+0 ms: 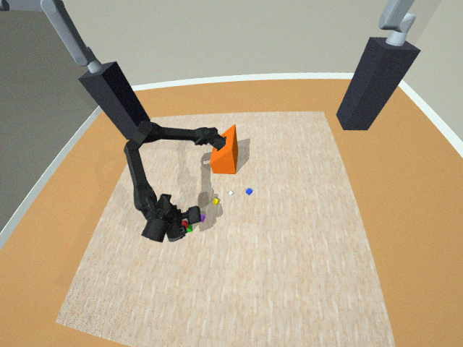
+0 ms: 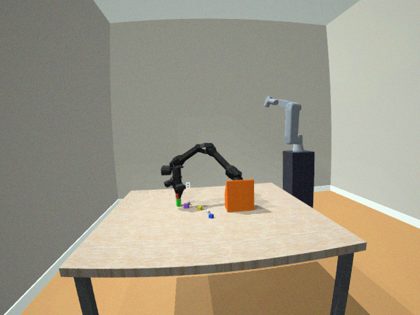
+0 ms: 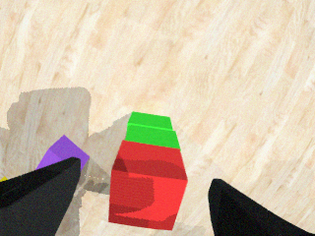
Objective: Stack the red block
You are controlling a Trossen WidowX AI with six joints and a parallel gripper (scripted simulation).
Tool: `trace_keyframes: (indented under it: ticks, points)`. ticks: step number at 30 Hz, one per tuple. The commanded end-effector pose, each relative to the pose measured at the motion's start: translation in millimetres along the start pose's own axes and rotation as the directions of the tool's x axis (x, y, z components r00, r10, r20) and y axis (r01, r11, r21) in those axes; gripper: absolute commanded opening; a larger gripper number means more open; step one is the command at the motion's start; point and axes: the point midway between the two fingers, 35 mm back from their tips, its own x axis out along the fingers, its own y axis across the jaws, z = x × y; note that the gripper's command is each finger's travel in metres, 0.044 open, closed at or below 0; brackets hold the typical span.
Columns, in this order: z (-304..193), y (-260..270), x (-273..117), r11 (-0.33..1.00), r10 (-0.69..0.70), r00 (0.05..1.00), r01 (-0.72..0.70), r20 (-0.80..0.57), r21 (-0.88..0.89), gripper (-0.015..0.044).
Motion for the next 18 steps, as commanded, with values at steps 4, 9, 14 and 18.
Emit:
trace_keyframes:
  ticks: [4, 9, 14, 18]
  points:
    - [0.1, -0.2, 0.3, 1.0, -0.001, 1.0, 0.001, 0.0, 0.001, 0.044]
    - [0.1, -0.2, 0.3, 1.0, -0.001, 1.0, 0.001, 0.0, 0.001, 0.044]
    - [0.1, -0.2, 0.3, 1.0, -0.001, 1.0, 0.001, 0.0, 0.001, 0.044]
    - [0.1, -0.2, 0.3, 1.0, -0.001, 1.0, 0.001, 0.0, 0.001, 0.044]
